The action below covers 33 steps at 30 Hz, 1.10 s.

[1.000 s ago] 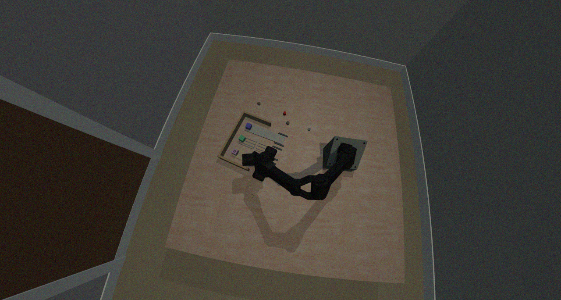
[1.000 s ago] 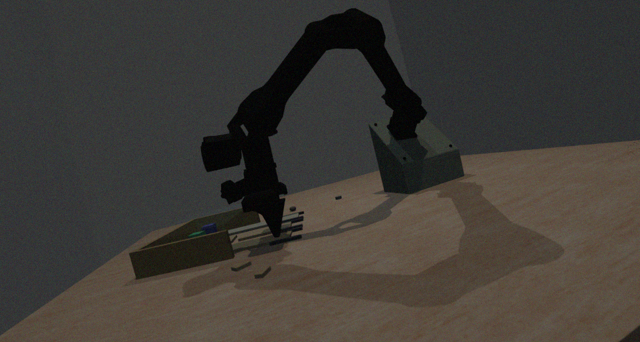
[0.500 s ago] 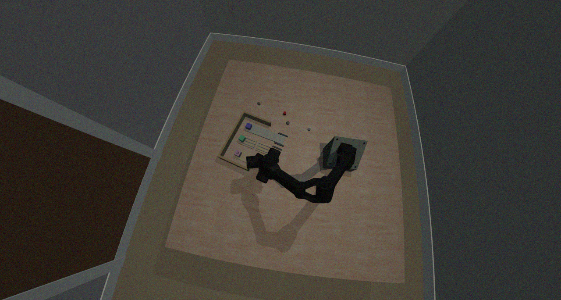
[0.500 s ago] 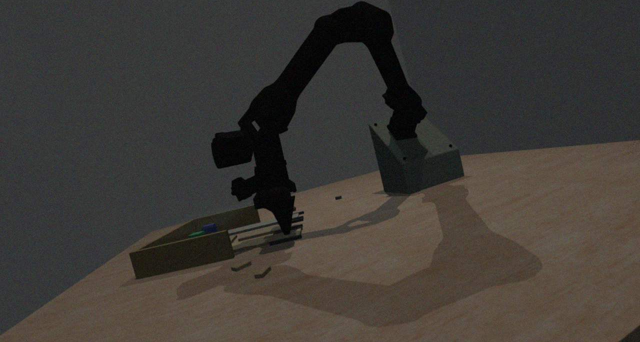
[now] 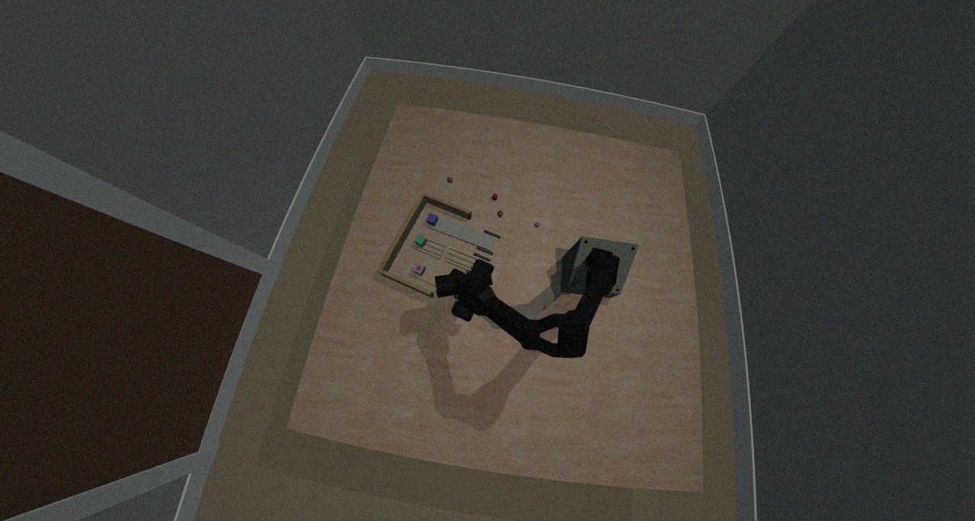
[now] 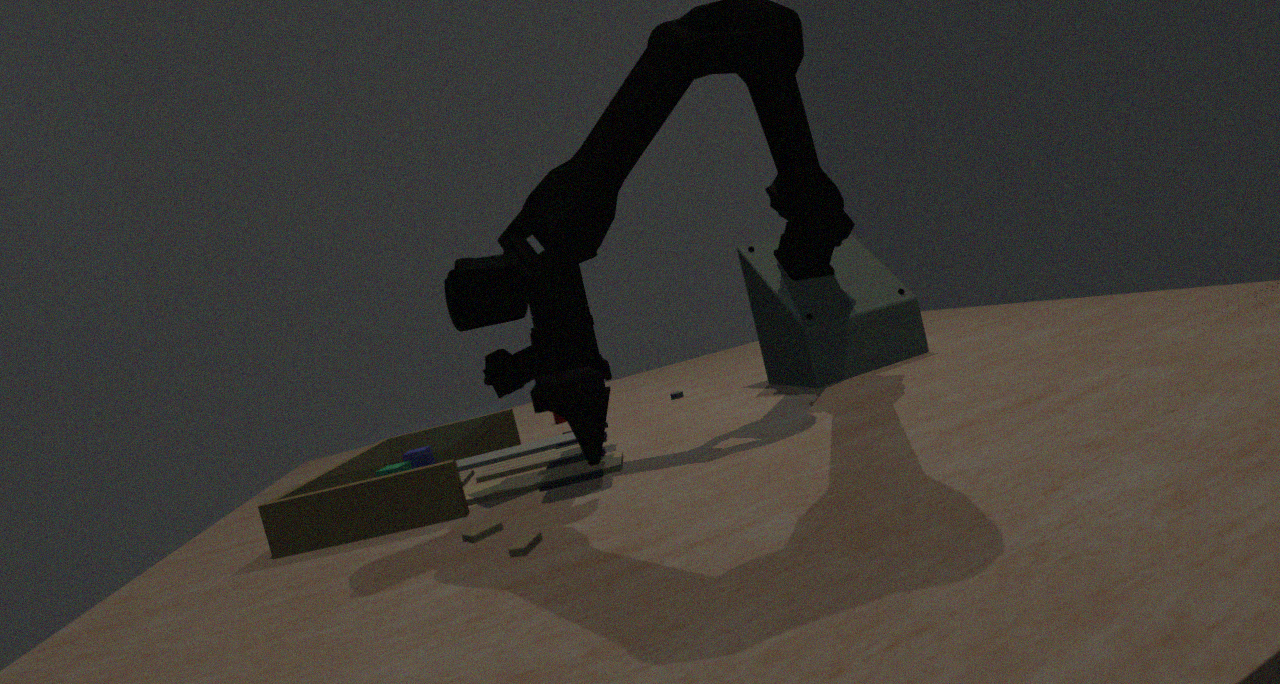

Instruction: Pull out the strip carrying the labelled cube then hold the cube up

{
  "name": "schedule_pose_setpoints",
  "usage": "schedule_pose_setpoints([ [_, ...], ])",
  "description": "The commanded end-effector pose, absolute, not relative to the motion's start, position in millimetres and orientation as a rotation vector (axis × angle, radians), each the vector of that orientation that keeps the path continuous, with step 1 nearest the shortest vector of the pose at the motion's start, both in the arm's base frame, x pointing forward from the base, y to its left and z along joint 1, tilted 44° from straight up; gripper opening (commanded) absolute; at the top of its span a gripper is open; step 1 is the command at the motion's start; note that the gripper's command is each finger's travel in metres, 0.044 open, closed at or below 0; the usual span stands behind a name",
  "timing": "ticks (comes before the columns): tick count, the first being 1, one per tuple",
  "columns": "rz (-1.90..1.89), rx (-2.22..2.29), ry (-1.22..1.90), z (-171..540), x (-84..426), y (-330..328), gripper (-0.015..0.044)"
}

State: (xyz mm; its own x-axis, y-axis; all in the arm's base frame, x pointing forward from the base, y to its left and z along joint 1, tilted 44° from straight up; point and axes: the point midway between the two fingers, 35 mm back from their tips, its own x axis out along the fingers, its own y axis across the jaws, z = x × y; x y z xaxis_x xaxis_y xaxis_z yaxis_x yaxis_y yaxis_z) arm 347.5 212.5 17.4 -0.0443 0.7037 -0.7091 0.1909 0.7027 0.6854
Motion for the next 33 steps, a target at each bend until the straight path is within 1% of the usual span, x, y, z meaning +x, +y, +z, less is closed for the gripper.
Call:
schedule_pose_setpoints([
  [1, 0.483, 0.743, 1.615, 15.5, 333.8, 215.8, 0.0],
  [33, 0.482, 0.745, 1.618, 22.2, 287.7, 219.9, 0.0],
])
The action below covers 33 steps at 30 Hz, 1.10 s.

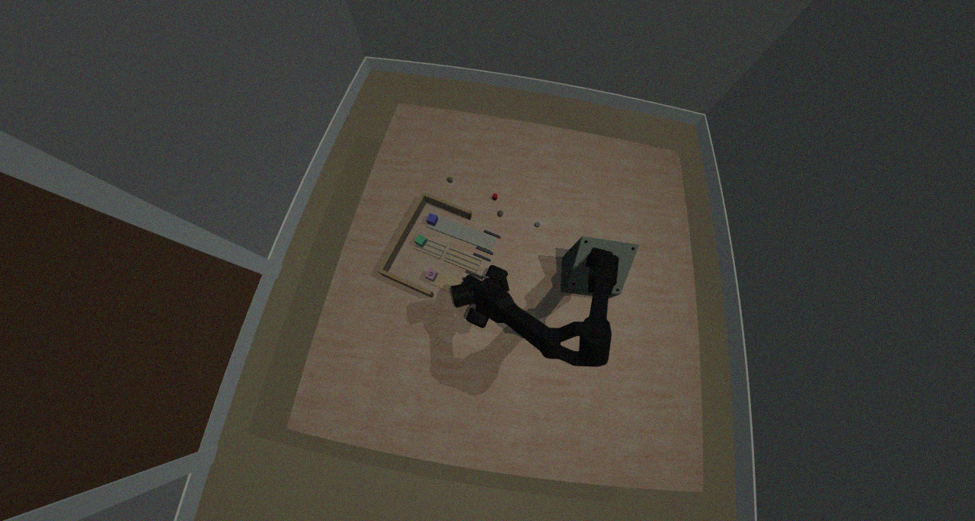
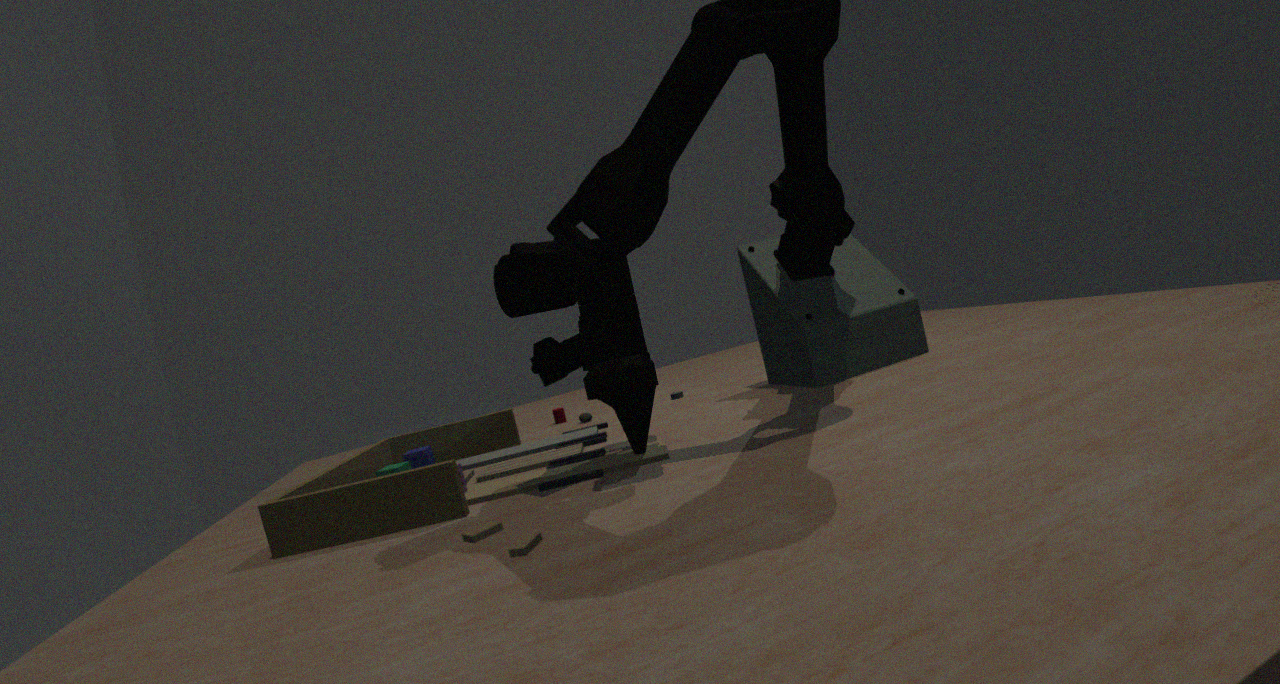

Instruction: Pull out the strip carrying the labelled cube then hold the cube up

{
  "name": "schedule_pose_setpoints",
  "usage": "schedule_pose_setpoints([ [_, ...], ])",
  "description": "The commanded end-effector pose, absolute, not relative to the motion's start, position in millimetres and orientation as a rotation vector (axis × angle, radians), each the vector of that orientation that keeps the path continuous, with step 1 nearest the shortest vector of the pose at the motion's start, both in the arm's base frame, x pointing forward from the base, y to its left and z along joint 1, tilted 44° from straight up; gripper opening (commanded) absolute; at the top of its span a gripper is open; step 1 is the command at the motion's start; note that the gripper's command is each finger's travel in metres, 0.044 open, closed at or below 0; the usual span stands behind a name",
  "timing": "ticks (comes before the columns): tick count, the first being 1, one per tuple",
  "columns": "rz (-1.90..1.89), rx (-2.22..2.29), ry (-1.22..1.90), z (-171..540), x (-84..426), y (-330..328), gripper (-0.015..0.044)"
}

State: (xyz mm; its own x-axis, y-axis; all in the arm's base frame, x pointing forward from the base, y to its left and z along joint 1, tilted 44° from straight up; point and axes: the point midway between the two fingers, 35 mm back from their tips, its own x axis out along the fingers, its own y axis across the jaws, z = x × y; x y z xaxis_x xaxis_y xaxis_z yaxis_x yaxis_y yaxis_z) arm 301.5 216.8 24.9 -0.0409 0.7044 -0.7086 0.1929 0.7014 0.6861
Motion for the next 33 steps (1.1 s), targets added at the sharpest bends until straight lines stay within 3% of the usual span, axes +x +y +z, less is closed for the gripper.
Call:
schedule_pose_setpoints([
  [1, 0.482, 0.745, 1.618, 22.4, 286.3, 220.0, 0.0],
  [33, 0.482, 0.746, 1.62, 29.8, 240.4, 223.7, 0.0],
])
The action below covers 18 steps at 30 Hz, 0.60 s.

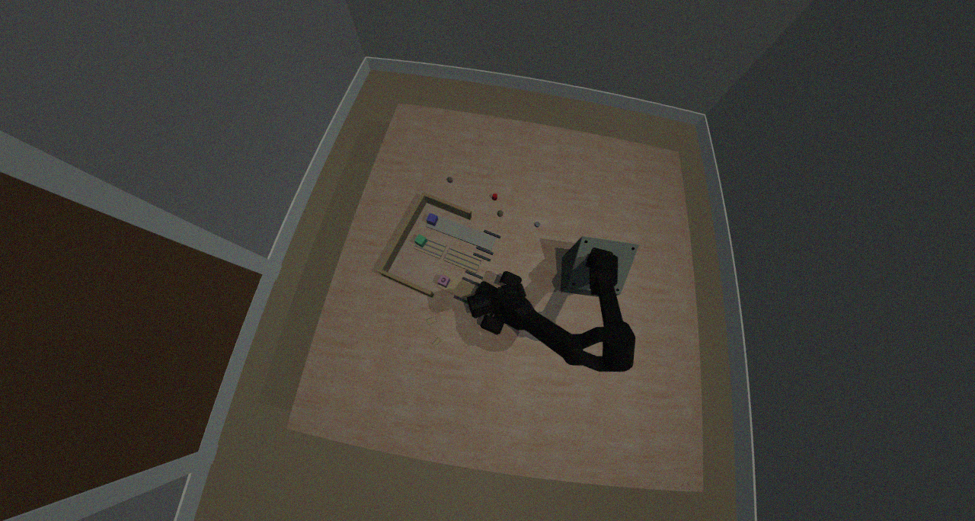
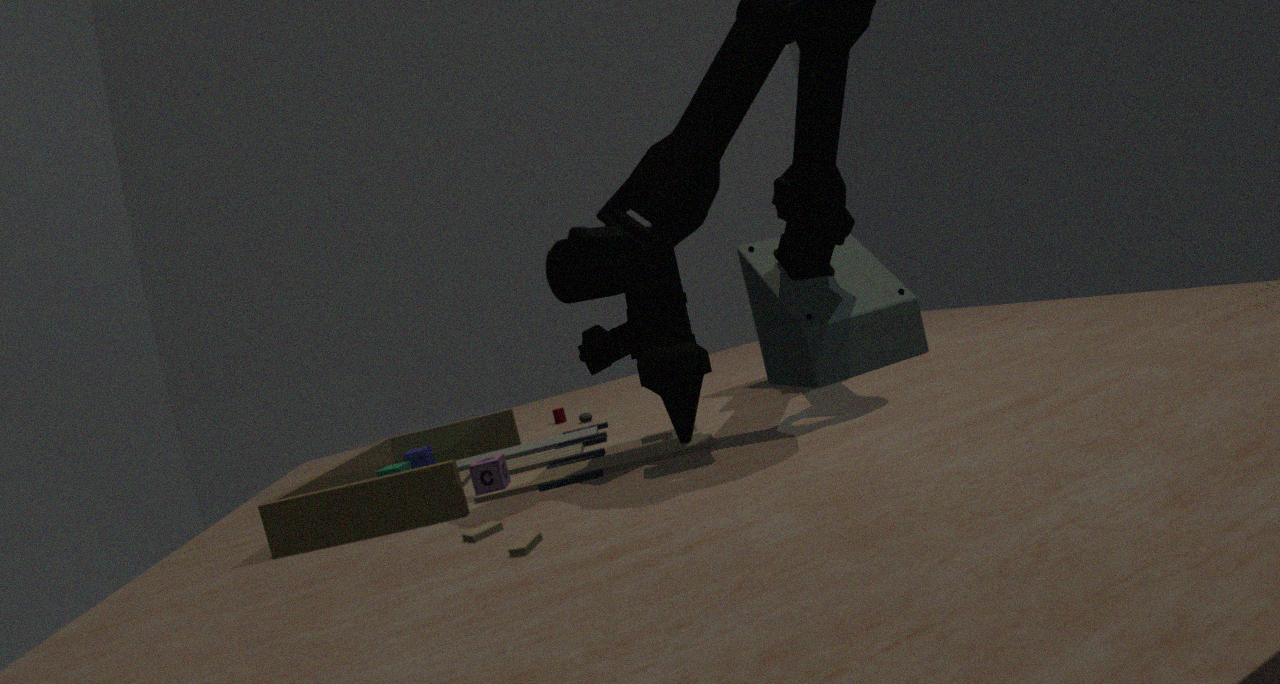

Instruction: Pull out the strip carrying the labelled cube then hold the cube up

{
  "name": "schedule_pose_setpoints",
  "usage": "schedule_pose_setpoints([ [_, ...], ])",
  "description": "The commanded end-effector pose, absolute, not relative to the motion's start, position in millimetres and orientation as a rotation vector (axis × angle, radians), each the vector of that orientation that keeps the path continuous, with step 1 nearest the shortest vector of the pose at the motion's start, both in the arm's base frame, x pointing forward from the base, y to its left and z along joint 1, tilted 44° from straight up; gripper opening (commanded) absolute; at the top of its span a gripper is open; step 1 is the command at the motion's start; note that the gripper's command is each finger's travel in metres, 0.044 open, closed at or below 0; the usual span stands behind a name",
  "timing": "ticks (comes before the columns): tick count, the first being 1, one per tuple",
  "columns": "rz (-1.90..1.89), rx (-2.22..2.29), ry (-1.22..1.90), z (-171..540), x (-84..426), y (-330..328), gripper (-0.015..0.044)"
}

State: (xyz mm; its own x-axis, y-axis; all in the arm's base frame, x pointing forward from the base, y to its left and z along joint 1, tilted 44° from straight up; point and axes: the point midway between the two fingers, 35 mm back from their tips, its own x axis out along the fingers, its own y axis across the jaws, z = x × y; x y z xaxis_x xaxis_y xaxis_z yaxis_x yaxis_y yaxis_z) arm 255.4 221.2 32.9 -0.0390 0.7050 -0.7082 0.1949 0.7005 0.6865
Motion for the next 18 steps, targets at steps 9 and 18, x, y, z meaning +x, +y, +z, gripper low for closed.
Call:
schedule_pose_setpoints([
  [9, 0.482, 0.746, 1.621, 31.8, 227.9, 224.7, 0.0],
  [18, 0.482, 0.746, 1.622, 33.8, 215.6, 225.7, 0.0],
])
